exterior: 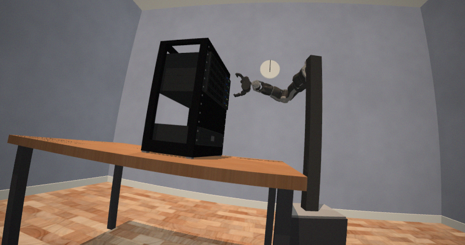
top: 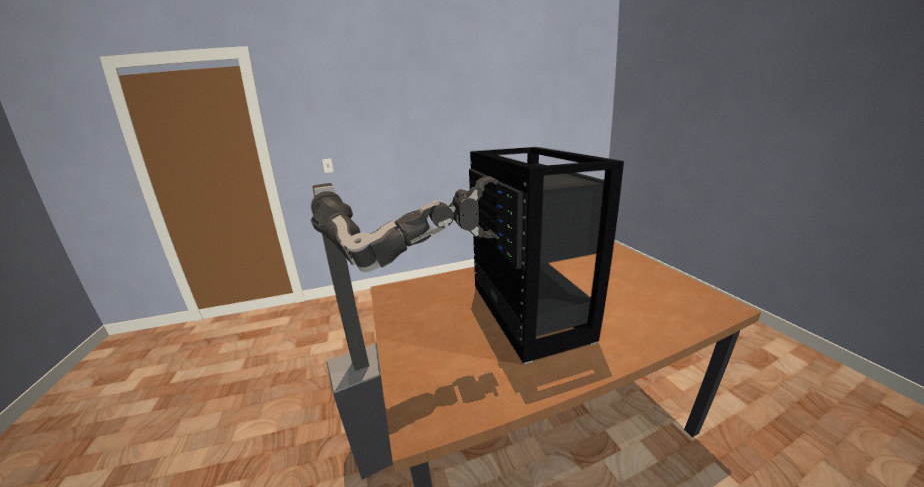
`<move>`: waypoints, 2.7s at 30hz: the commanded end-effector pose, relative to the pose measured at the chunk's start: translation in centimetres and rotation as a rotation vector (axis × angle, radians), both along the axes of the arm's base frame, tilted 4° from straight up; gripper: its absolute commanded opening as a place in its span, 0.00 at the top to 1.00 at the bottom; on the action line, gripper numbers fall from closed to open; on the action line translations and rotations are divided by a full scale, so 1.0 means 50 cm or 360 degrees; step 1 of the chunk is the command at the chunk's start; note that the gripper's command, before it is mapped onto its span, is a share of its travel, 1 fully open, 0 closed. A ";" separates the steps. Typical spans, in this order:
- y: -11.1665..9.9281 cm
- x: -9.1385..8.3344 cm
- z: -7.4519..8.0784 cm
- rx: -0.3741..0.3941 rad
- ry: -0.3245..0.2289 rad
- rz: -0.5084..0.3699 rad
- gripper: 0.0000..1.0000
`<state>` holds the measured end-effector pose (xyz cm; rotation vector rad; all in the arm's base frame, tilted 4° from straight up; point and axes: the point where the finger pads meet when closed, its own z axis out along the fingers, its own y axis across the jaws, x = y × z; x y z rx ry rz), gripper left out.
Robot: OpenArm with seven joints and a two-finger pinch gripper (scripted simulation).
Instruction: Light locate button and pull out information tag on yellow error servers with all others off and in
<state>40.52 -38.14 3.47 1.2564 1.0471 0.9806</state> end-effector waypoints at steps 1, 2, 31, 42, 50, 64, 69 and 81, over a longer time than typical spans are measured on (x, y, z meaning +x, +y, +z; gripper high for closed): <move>0.000 0.000 0.001 -0.0003 0.0003 0.0002 0.00; 0.000 0.000 0.001 -0.0003 0.0003 0.0002 0.00; 0.000 0.000 0.001 -0.0003 0.0003 0.0002 0.00; 0.000 0.000 0.001 -0.0003 0.0003 0.0002 0.00; 0.002 0.000 0.029 -0.0002 0.0005 0.0001 0.00; 0.009 0.000 0.085 -0.0004 0.0003 0.0002 0.00; 0.009 0.000 0.085 -0.0004 0.0003 0.0002 0.00; 0.009 0.000 0.085 -0.0004 0.0003 0.0002 0.00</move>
